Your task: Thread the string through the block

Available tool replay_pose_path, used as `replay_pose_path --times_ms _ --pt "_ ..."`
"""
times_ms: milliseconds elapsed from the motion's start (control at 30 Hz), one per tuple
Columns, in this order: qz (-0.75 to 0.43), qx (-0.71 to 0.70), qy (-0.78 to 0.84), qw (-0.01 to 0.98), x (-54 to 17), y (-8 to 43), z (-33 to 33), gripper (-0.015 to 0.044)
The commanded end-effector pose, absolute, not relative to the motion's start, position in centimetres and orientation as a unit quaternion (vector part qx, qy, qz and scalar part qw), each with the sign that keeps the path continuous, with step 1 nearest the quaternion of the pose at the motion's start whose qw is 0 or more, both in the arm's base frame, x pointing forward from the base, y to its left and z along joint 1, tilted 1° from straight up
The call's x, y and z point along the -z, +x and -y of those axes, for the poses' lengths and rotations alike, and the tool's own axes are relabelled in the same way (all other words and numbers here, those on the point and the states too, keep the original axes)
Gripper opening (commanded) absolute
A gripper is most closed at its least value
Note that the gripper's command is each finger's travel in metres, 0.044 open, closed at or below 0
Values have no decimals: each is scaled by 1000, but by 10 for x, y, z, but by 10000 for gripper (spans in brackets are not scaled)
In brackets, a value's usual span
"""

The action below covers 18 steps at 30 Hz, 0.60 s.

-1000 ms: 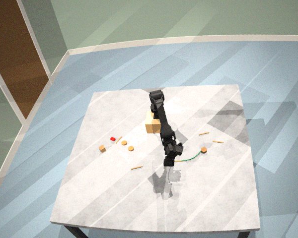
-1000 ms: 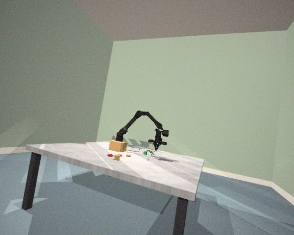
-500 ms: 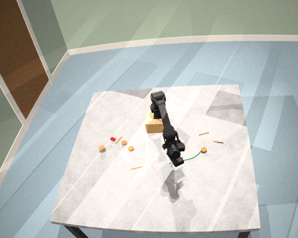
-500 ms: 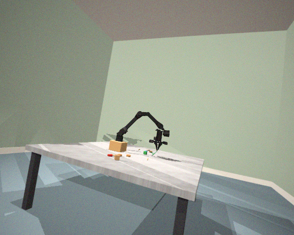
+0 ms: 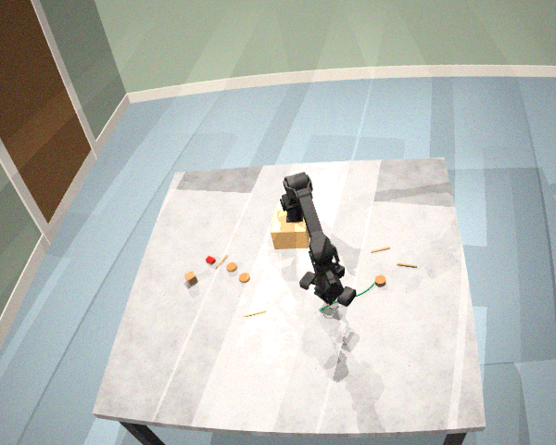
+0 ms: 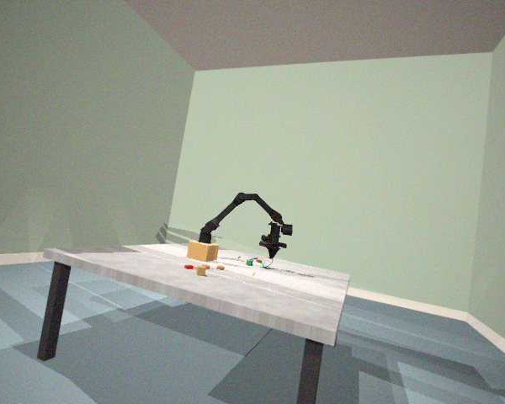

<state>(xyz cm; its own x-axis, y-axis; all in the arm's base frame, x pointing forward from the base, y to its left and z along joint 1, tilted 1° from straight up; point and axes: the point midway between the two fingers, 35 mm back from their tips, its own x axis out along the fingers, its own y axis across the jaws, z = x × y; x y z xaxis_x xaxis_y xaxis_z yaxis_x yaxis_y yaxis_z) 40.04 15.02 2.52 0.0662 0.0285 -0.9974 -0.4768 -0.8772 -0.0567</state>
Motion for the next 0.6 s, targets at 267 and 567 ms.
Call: replay_pose_path --times_ms 267,567 --pt "-4 -684 -729 22 -24 403 -165 0" --pt "41 -683 -729 -25 -24 404 -169 0"
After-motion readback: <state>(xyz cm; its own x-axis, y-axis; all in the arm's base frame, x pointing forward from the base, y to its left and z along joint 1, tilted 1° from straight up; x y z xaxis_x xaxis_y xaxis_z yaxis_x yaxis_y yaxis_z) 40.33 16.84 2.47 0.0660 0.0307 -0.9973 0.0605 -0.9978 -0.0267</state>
